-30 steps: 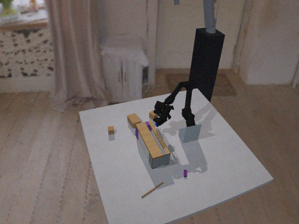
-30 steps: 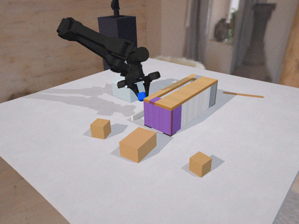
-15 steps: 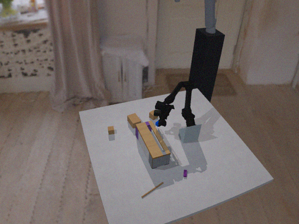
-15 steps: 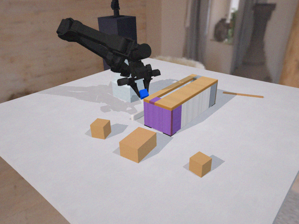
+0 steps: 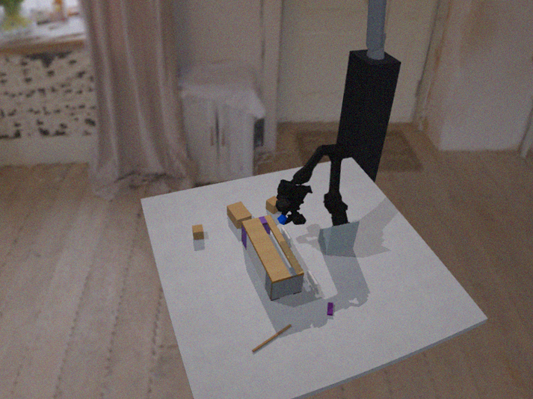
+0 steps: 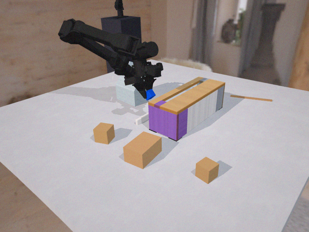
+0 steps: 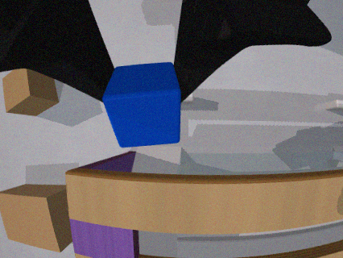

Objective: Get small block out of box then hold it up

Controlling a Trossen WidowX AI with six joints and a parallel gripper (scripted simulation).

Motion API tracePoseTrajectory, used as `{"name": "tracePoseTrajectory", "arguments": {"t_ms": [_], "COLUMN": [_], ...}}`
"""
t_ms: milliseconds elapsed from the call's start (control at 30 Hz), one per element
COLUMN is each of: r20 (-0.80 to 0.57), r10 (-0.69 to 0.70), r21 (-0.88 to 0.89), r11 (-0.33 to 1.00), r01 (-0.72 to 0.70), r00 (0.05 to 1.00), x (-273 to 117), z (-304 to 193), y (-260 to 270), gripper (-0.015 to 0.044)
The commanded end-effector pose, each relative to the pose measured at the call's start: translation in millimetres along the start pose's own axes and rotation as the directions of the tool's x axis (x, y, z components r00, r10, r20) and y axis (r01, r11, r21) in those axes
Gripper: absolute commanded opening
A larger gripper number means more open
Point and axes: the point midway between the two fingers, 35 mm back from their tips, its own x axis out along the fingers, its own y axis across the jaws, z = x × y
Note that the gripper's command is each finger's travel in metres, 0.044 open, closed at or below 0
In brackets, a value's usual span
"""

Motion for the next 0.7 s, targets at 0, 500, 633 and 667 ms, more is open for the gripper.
{"name": "tracePoseTrajectory", "arguments": {"t_ms": [0,500,633,667], "r20": [0.005,0.01,0.013,0.014], "r10": [-0.016,-0.051,-0.062,-0.064], "r21": [-0.166,-0.7,-0.806,-0.83], "r11": [0.986,0.712,0.589,0.556], "r01": [0.016,0.044,0.047,0.047], "r00": [1.0,0.999,0.998,0.998], "x": [-4,-16,-19,-19], "z": [3,6,6,7], "y": [-3,-3,-4,-4], "gripper": [0.0,0.0,0.0,0.0]}}
